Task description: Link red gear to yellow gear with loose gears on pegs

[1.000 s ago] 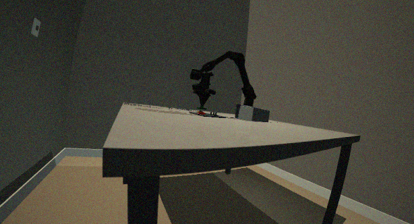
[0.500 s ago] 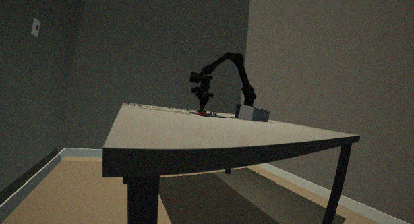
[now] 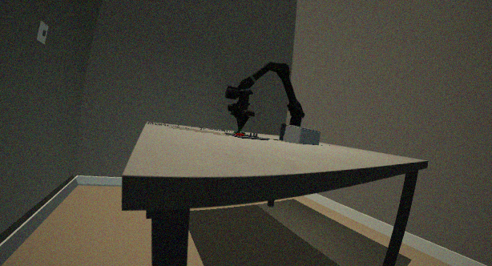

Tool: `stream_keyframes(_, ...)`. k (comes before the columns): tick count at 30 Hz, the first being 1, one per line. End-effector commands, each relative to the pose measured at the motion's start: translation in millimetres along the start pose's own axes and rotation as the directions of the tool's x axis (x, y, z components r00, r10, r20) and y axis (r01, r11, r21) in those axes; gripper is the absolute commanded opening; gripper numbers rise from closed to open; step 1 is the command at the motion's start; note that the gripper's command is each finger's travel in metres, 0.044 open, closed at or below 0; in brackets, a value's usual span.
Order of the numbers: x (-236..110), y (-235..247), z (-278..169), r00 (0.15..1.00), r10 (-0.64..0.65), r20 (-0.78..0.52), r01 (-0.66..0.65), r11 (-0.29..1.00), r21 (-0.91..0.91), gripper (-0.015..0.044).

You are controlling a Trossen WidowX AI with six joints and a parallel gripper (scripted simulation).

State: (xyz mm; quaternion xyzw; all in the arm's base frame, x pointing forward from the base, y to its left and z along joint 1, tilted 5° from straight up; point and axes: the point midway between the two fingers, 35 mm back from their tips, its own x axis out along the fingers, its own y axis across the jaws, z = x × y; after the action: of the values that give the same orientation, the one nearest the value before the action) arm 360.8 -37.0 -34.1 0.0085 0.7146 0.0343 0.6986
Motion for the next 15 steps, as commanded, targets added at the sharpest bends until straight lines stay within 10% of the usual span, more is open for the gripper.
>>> stream_keyframes(1, 1.3, 0.0, -0.7, 1.0, -0.002, -0.001, 0.002, 0.997, -0.071, 0.0)
stream_keyframes(15, 4.2, -0.9, 0.0, 1.0, -0.002, -0.001, 0.002, 0.99, -0.143, 0.0)
